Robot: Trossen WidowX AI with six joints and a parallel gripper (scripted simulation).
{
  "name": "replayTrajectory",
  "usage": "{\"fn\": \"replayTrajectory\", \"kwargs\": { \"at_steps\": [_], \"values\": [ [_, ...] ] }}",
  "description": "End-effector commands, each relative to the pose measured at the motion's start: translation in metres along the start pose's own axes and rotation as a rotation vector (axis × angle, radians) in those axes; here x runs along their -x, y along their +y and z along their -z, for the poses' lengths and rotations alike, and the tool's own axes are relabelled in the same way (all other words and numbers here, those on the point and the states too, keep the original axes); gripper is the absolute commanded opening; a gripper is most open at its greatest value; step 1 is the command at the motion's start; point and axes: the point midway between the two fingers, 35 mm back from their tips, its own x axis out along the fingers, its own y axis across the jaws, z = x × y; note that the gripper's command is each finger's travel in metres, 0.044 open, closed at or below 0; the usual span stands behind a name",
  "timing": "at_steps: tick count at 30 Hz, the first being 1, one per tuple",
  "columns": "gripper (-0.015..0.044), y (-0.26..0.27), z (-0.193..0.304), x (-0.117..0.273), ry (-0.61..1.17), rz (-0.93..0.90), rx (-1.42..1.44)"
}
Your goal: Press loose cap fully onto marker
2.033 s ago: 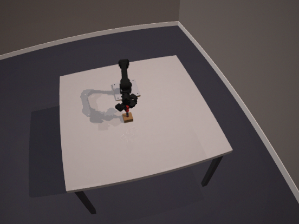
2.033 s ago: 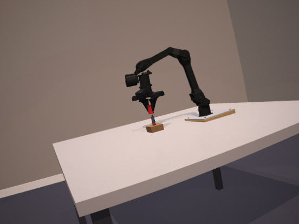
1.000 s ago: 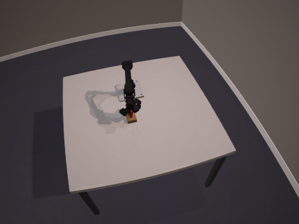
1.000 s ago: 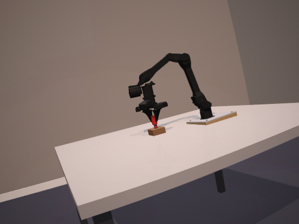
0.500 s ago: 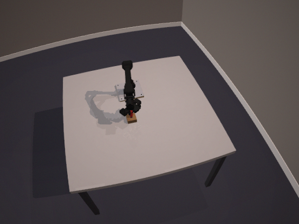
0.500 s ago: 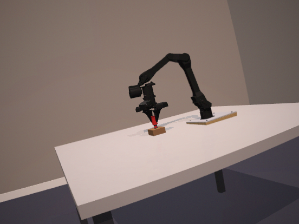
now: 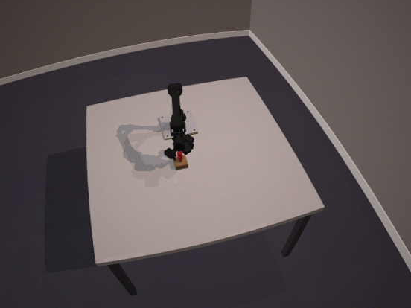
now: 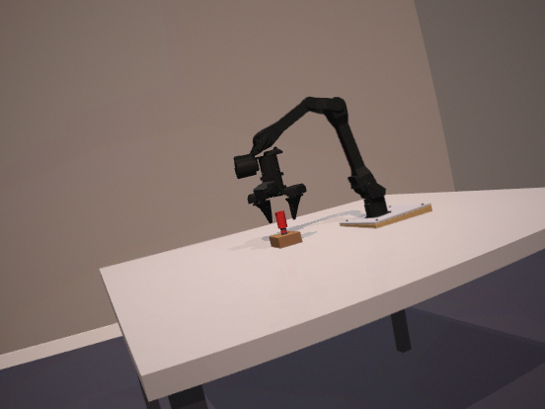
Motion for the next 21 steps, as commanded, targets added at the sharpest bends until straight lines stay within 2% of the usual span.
{"fn": "replayTrajectory", "kwargs": {
  "at_steps": [1, 4, 8, 10, 16, 21],
  "values": [
    [0.044, -0.003, -0.003, 0.038, -0.012, 0.011, -0.001],
    [0.044, -0.001, -0.001, 0.067, -0.012, 0.01, -0.001],
    [0.044, -0.001, -0.001, 0.069, -0.012, 0.01, -0.001],
    [0.0387, -0.001, -0.001, 0.068, -0.012, 0.01, -0.061],
    [0.023, -0.001, 0.0, 0.06, -0.015, 0.005, -0.542],
    [0.0099, -0.001, 0.0, 0.059, -0.015, 0.005, -0.557]
  ]
}}
